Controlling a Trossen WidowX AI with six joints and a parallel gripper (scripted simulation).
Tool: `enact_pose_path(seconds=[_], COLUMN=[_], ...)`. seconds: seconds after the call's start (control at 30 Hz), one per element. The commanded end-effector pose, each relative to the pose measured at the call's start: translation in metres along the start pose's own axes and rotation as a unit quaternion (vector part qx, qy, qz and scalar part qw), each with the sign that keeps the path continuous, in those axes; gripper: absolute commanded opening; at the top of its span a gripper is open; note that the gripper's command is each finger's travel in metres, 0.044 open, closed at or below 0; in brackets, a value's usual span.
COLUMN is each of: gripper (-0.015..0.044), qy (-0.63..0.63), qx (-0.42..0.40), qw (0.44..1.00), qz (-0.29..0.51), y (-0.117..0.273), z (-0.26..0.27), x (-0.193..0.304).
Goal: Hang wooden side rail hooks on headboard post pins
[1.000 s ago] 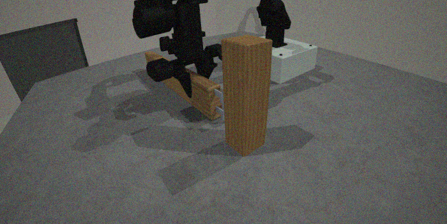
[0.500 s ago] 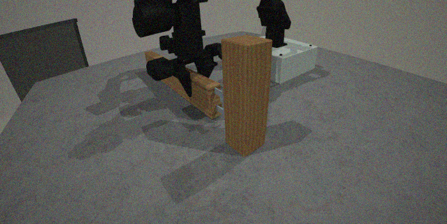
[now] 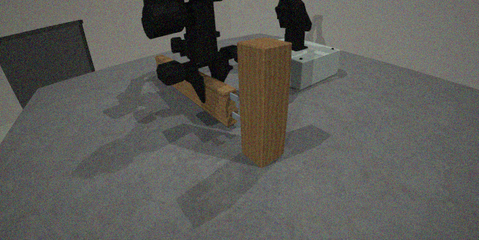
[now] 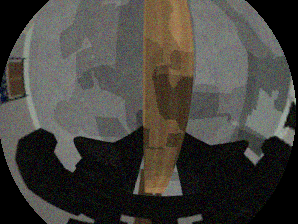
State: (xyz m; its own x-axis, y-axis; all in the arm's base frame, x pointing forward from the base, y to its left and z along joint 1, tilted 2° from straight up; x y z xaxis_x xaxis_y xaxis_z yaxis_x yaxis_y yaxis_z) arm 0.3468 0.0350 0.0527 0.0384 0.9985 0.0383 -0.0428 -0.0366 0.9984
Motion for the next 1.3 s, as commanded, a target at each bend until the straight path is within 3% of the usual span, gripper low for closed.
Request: enact_pose_path(seconds=[0.0, 1.27], gripper=[0.0, 0.0], qy=[0.003, 0.003], qx=[-0.008, -0.008], qw=[1.0, 1.0], qz=[-0.001, -0.001], y=[0.0063, 0.0127], z=[0.0025, 0.0024], x=[0.0001, 0.0002])
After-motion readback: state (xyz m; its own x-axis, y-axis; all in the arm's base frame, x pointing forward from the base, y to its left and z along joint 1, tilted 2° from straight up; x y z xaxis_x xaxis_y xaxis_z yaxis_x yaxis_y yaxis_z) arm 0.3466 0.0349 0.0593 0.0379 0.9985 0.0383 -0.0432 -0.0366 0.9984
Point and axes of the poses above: the point midway between the two fingers, 35 mm back from their tips, its own y axis back along the fingers, its own z axis across the jaws, x = y × z, the point moved 5 cm from there along y, back along the fingers, and after that the axes turned 1 degree about -y, right-handed, at the moved point
